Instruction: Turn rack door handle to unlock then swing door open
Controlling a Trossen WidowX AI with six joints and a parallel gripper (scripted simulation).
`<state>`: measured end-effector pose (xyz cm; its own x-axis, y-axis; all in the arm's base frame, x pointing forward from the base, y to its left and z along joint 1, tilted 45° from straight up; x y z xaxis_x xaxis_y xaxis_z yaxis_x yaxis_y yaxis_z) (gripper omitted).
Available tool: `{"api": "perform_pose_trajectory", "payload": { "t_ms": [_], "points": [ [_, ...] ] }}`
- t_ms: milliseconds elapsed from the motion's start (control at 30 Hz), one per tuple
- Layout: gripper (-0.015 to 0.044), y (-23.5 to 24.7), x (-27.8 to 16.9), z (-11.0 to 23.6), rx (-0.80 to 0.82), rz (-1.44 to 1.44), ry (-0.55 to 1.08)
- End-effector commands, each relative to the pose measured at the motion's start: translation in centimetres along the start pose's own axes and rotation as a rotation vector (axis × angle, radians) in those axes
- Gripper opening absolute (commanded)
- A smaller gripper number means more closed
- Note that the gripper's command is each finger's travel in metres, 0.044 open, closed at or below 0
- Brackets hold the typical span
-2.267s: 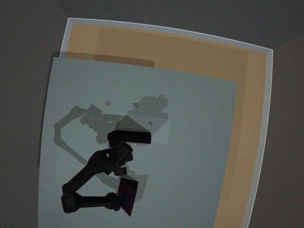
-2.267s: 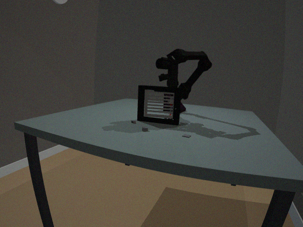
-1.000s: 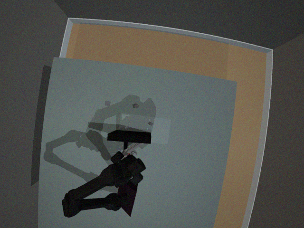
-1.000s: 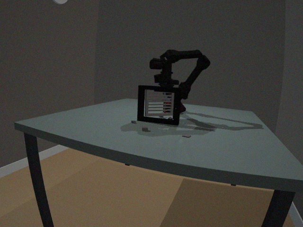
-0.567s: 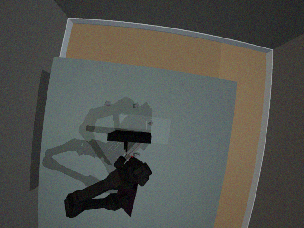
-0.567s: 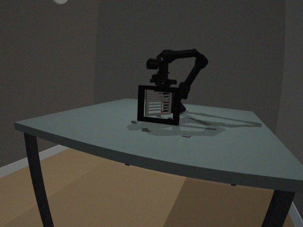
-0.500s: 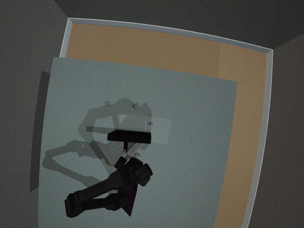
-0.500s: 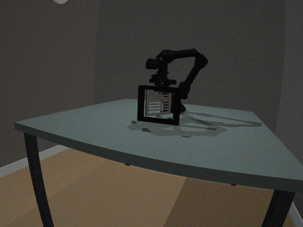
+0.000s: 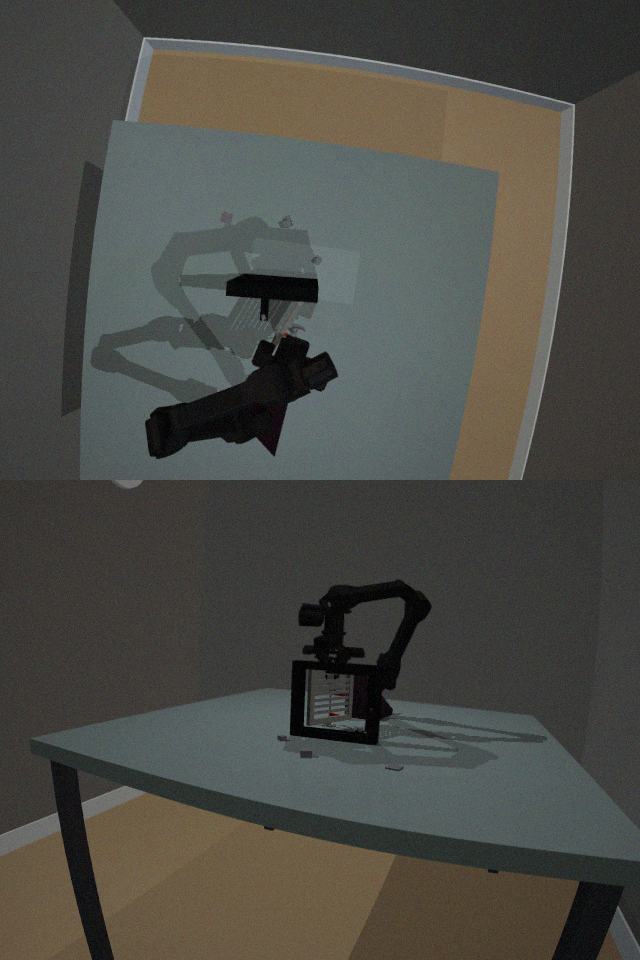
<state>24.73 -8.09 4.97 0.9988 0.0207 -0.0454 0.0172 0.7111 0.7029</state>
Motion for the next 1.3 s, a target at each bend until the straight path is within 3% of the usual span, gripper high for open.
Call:
{"api": "perform_pose_trajectory", "payload": {
  "t_ms": [0, 767, 1267],
  "points": [
    [0.0013, -1.0, 0.2, 0.0, -0.002, 0.084, -0.001],
    [0.0013, -6.5, 2.2, 0.1, -0.005, 0.477, -0.001],
    [0.0013, -6.8, 2.4, 0.1, -0.005, 0.496, -0.001]
  ]
}}
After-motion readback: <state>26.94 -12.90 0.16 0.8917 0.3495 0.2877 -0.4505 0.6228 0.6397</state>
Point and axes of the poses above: the point midway between the two fingers, 35 mm back from their tips, its own z axis back along the fingers, its own y axis across the jaws, x = y × z, the point moved 2 cm from there along z, back along the fingers, and after that the axes turned 4 degrees about z, right-handed, at the moved point
